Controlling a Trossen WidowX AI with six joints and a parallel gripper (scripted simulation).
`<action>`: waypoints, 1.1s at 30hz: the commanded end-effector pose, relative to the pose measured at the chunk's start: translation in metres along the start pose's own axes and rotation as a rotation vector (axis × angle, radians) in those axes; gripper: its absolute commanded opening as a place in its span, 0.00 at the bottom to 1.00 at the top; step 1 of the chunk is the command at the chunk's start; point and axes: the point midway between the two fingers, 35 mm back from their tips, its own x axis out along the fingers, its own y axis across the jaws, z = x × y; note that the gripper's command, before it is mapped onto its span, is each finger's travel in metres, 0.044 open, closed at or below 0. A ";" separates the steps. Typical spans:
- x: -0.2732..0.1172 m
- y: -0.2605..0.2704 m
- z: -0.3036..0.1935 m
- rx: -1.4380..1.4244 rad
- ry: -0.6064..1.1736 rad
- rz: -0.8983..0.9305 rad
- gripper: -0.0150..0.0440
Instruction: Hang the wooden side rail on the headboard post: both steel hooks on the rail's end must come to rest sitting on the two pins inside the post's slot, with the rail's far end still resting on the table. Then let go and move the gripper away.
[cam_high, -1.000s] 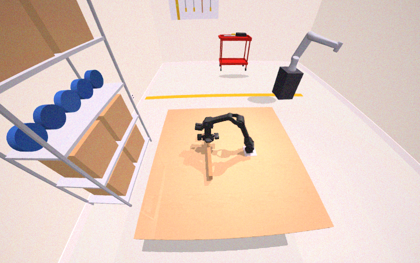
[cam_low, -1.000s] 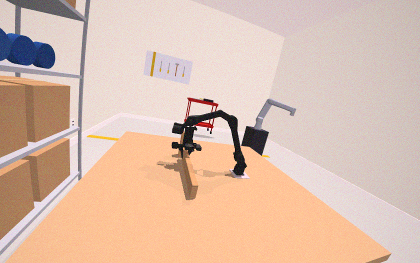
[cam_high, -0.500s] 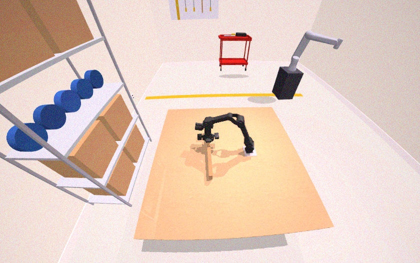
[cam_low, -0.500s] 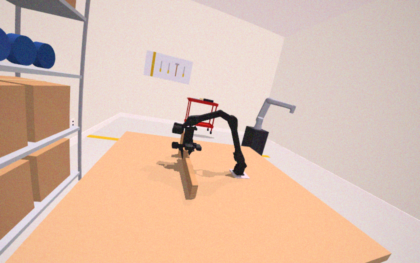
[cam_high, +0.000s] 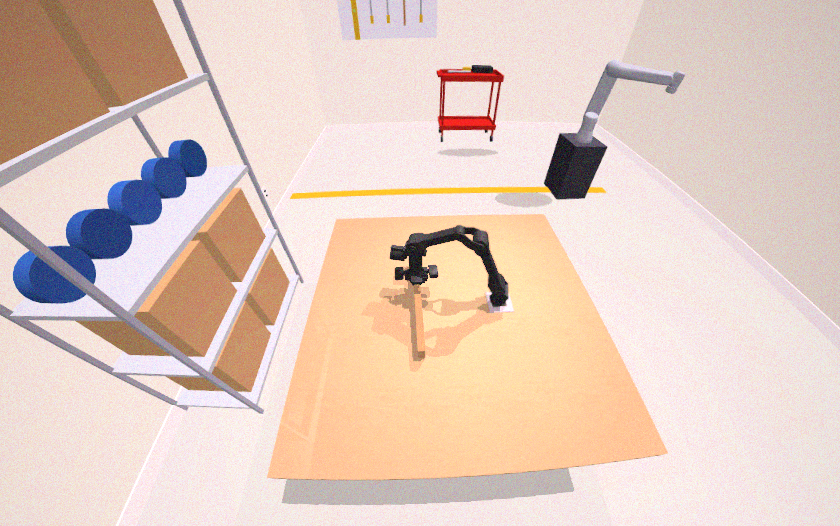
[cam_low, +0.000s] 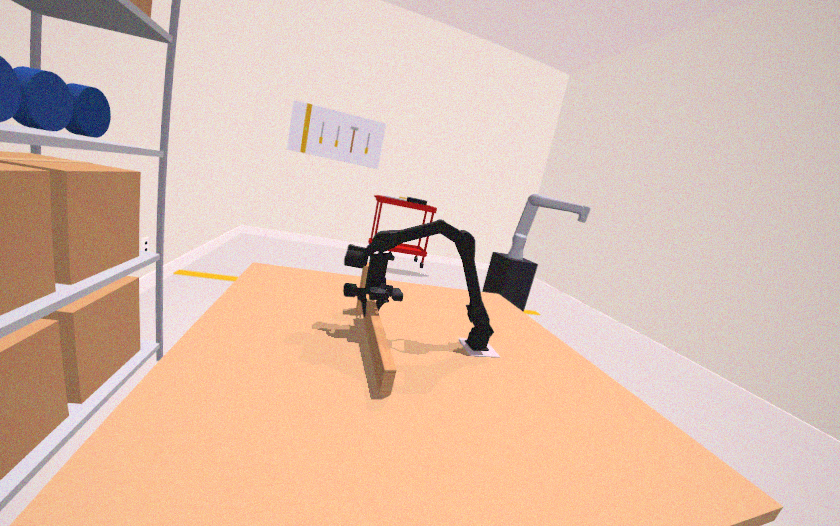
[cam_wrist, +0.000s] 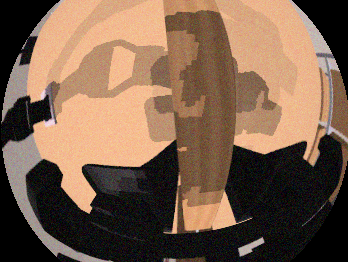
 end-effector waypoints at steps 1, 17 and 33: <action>-0.003 -0.002 -0.002 -0.004 0.005 -0.007 0.25; -0.002 -0.002 -0.003 -0.004 0.005 -0.007 0.25; -0.001 0.000 -0.005 -0.004 0.005 -0.007 0.25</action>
